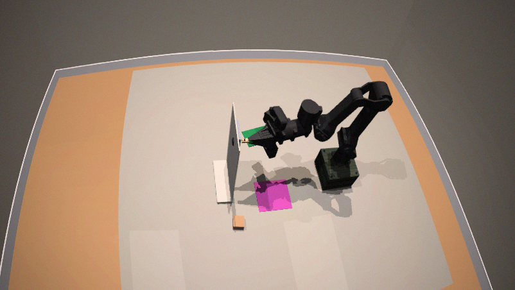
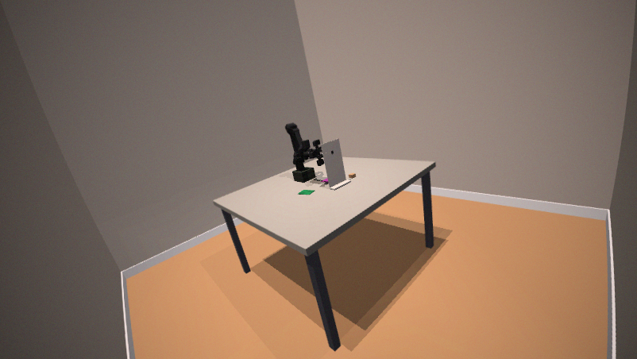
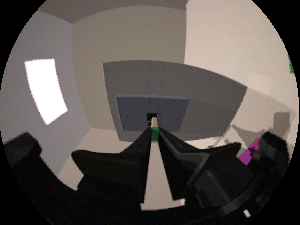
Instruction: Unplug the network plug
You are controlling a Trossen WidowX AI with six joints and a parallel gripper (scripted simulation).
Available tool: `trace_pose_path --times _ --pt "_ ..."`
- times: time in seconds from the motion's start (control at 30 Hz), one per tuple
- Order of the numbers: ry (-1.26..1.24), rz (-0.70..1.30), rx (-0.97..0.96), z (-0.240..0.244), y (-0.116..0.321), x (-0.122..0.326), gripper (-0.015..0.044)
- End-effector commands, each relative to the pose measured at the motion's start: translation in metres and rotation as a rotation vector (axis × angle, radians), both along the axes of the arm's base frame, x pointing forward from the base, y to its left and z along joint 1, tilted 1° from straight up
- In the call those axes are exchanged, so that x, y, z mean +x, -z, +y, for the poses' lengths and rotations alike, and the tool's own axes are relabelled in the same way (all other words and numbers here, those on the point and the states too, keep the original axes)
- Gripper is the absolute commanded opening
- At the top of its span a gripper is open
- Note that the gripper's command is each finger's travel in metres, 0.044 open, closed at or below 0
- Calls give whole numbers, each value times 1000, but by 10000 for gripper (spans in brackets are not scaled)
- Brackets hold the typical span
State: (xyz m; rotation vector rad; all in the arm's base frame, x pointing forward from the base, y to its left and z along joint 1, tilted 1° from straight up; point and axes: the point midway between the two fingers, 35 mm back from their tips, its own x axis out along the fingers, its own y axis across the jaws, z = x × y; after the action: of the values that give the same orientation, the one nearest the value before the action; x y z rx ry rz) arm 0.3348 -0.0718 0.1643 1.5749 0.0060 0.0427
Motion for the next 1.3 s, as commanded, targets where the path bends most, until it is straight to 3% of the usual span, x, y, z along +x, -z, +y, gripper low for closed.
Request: trace_pose_path --times 0.0,1.27 --pt "-3 8 7 1 3 -3 0" --pt "-3 9 7 3 3 -22 0"
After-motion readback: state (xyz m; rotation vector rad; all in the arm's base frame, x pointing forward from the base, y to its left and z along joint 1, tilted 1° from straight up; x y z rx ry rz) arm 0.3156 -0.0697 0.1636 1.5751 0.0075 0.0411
